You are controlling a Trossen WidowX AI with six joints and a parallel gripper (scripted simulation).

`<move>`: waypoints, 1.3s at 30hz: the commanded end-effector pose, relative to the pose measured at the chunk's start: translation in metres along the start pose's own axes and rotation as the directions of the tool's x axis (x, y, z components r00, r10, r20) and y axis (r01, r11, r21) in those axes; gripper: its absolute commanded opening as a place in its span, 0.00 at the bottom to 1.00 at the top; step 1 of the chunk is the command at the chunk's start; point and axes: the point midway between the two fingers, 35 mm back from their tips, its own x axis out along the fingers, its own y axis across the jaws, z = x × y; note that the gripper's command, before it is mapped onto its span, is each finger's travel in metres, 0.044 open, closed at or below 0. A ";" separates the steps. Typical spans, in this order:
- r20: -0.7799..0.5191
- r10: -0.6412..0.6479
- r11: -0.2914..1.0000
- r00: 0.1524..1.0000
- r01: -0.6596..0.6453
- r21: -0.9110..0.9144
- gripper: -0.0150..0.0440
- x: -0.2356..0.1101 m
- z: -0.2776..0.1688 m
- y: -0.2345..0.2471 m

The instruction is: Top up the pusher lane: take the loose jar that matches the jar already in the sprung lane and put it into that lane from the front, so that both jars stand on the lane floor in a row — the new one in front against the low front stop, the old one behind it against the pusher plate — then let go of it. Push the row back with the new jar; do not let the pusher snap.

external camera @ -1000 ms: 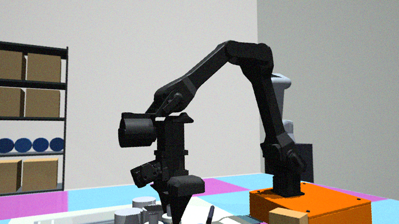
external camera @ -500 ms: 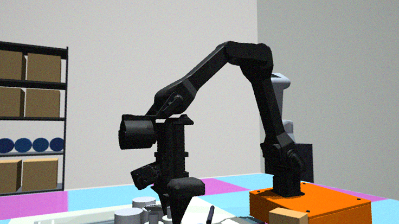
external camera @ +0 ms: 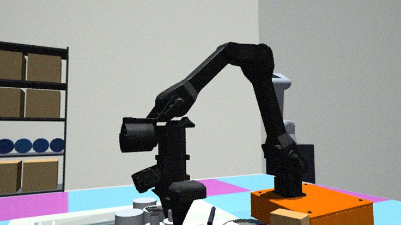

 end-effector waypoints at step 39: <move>0.016 0.006 1.000 1.000 -0.006 0.003 0.25 0.003 -0.002 0.001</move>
